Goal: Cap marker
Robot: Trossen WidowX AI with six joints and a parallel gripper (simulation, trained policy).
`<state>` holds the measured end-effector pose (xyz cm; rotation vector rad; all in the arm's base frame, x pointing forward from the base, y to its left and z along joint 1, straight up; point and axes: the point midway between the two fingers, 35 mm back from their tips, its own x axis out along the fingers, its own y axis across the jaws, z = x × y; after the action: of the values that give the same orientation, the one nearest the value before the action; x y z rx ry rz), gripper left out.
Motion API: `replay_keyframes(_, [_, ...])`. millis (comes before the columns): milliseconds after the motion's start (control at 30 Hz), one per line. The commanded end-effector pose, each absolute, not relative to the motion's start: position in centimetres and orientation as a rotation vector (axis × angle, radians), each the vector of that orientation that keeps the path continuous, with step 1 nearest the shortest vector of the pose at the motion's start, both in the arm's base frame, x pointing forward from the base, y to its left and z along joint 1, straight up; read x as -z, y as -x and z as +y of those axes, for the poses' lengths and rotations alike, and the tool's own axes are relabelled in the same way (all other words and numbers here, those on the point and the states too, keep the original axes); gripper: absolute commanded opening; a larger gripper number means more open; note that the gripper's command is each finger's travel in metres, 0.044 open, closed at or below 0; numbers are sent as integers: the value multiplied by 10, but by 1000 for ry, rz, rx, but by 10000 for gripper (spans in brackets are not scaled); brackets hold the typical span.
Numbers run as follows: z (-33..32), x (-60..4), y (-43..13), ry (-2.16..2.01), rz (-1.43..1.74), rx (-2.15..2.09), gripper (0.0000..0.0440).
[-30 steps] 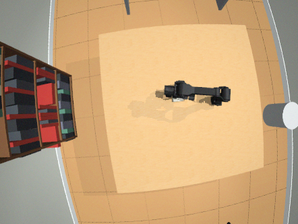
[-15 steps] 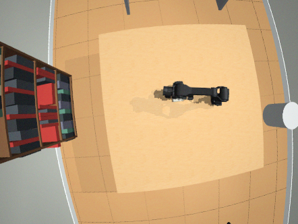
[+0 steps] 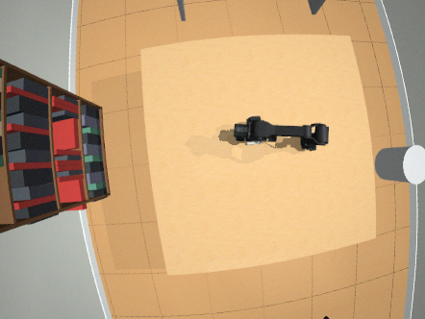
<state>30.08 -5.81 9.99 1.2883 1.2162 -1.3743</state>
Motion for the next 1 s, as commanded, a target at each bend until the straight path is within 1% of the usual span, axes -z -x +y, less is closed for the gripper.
replay_keyframes(0, [-57, -81, -297, -1258, 1259, 1389, 24])
replay_keyframes(267, [-57, -73, -296, -1237, 1264, 1358, 34])
replay_keyframes(333, [-57, -70, -294, -1229, 1270, 1362, 87])
replay_keyframes(733, [-56, -69, -286, -1216, 1294, 1369, 158])
replay_keyframes(833, [-55, -70, -283, -1212, 1302, 1368, 194])
replay_keyframes(967, [-54, -76, -280, -1207, 1305, 1354, 296])
